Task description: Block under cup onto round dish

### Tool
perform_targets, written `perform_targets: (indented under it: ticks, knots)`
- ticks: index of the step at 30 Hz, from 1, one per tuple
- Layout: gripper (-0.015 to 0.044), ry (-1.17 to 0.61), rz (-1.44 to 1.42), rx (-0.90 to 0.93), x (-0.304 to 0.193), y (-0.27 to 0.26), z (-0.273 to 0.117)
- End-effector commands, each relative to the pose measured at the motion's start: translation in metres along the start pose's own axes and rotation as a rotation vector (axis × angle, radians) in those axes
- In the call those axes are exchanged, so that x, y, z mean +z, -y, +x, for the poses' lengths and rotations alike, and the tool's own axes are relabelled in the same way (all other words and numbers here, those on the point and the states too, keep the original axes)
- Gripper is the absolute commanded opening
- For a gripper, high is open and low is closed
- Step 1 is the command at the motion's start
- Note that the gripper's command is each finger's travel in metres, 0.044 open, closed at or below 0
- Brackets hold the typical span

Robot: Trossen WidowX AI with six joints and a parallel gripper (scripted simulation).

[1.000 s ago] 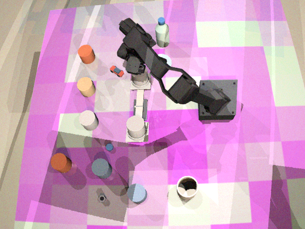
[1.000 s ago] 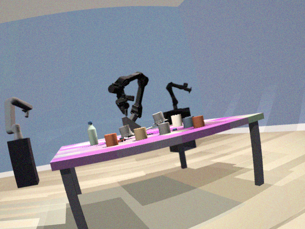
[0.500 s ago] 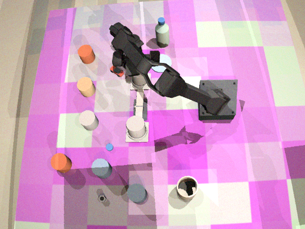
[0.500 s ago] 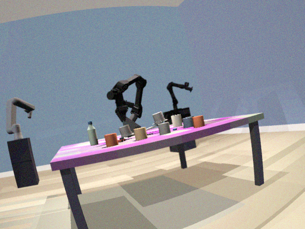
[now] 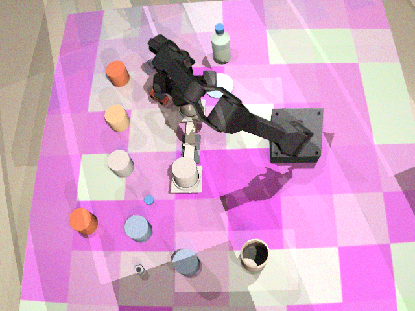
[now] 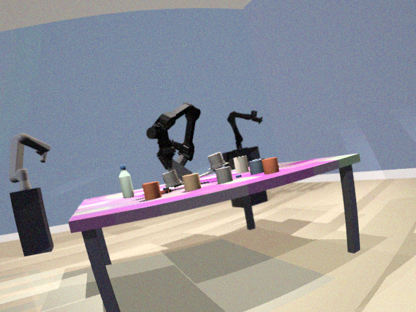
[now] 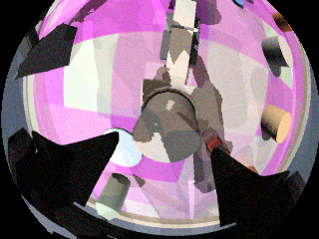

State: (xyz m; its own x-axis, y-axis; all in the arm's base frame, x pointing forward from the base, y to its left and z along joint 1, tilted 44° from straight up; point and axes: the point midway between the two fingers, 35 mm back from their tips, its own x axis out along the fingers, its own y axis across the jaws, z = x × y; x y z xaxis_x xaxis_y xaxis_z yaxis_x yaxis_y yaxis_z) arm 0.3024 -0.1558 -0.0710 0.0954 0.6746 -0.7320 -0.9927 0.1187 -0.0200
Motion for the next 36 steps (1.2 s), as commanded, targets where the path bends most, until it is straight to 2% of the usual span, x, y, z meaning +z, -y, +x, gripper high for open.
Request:
perform_targets:
  ticks: [1,35,36]
  knots:
    - [0.0440,0.004,0.006,0.000,0.000,0.000,0.007]
    - [0.0440,0.007,0.004,-0.001,0.002,-0.001,0.060]
    - [0.0414,0.007,0.004,-0.001,0.002,-0.001,0.060]
